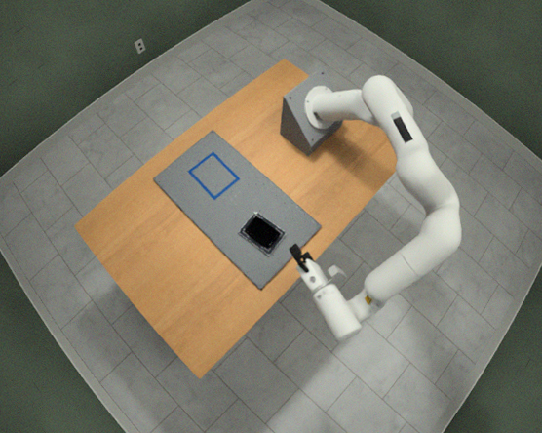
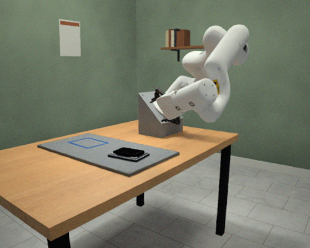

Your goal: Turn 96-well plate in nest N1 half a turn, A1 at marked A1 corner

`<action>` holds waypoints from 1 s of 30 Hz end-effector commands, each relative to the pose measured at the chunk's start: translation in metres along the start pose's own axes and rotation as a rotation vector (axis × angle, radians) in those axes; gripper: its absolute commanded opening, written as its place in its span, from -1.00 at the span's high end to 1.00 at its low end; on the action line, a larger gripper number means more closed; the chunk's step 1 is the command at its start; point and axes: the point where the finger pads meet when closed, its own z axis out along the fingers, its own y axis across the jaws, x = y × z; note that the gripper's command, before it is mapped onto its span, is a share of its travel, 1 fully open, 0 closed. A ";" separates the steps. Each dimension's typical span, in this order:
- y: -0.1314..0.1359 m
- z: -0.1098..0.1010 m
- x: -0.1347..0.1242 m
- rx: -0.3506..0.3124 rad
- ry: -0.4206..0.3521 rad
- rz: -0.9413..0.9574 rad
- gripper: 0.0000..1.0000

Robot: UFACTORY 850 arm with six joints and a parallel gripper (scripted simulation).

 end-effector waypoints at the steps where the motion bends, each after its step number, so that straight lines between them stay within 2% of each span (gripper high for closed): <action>1: -0.001 -0.001 0.000 -0.001 -0.001 0.001 -1.00; 17: -0.001 -0.001 0.000 -0.001 -0.001 0.001 -1.00; 20: 0.006 0.012 -0.001 -0.094 0.025 0.026 -1.00; 23: 0.009 0.018 -0.001 -0.097 0.026 0.027 -1.00; 26: 0.017 0.031 -0.002 -0.188 0.052 0.058 -1.00; 30: 0.020 0.036 -0.003 -0.193 0.053 0.060 -1.00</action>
